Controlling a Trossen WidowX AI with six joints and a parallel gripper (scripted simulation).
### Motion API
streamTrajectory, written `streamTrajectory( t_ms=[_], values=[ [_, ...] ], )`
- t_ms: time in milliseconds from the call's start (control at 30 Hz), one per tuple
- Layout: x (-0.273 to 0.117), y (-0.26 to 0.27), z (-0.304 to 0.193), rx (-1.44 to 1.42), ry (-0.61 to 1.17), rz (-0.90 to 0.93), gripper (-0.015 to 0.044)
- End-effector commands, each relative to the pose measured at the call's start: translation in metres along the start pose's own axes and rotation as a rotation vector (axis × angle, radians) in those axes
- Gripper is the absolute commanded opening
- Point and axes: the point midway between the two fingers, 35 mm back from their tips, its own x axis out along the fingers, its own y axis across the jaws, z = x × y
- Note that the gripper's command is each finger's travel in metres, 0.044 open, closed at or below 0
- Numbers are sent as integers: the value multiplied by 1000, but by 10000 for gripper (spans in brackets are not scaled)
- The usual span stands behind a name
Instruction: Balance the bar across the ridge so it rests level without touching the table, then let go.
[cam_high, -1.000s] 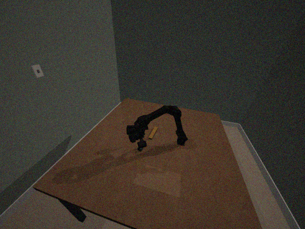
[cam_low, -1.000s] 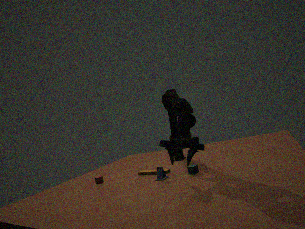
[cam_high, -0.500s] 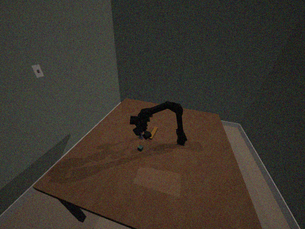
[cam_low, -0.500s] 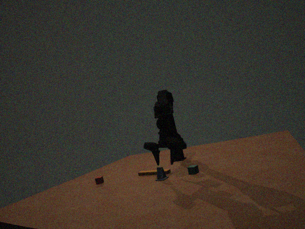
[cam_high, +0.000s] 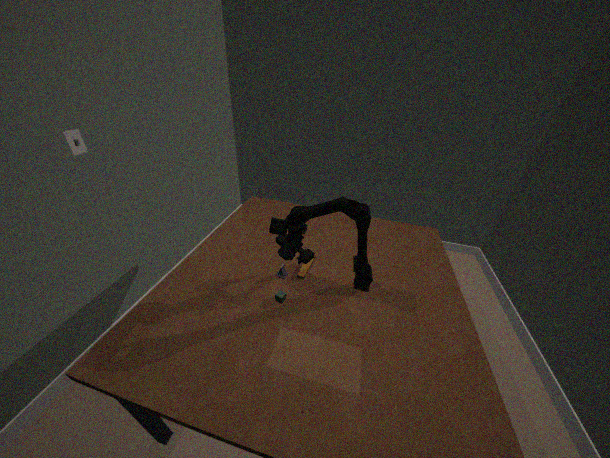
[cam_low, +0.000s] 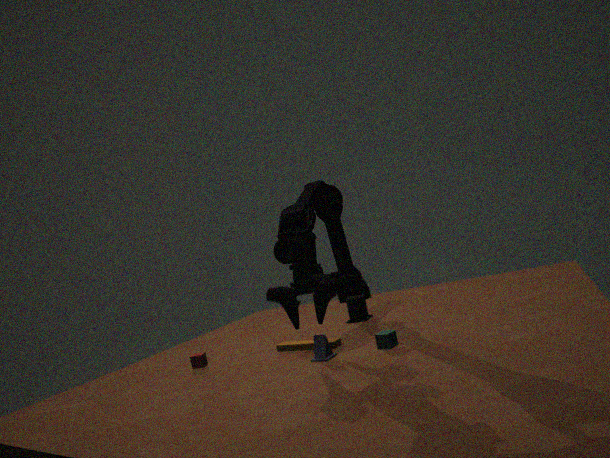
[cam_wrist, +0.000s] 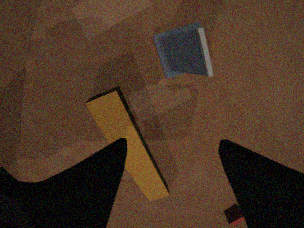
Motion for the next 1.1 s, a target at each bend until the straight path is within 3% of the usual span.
streamTrajectory(
  t_ms=[0, 767, 1067],
  values=[
    [-1, 0, -14, -53, -13, 18, 315],
    [-3, 14, -95, -363, -113, 81, 315],
    [37, 17, -91, -363, -113, 81, 315]
  ],
)
